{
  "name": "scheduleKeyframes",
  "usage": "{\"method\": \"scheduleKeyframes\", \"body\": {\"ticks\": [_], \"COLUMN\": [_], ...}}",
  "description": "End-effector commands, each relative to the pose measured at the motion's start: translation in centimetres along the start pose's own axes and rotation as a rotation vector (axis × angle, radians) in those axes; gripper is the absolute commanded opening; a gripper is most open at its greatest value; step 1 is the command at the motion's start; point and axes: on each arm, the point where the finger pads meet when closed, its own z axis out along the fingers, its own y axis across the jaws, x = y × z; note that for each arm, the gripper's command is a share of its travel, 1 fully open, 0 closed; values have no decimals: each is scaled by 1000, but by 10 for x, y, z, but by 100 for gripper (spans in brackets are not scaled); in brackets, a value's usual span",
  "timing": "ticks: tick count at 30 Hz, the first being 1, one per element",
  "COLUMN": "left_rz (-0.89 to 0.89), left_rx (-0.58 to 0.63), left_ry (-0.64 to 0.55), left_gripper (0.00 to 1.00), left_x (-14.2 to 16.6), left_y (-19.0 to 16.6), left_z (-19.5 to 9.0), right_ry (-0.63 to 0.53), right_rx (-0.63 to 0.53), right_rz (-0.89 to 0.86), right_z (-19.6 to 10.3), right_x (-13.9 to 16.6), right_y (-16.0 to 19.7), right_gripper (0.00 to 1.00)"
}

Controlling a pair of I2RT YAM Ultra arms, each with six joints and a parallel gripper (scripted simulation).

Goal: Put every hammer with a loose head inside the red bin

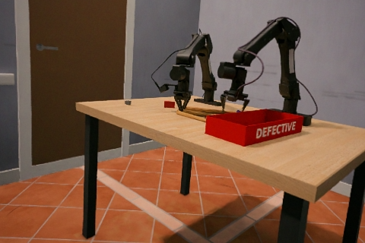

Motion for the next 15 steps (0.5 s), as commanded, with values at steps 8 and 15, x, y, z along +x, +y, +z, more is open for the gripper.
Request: {"method": "scheduleKeyframes", "body": {"ticks": [8,15], "left_rz": [-3,24], "left_rx": [-2,6], "left_ry": [-14,-7], "left_gripper": [100,100], "left_x": [0,0], "left_y": [-6,-12], "left_z": [-43,-37], "right_ry": [-28,-28], "right_rx": [7,7], "right_rz": [3,3], "right_z": [-1,-1], "right_x": [-7,-7], "right_y": [-2,-2], "right_gripper": [21,21]}}
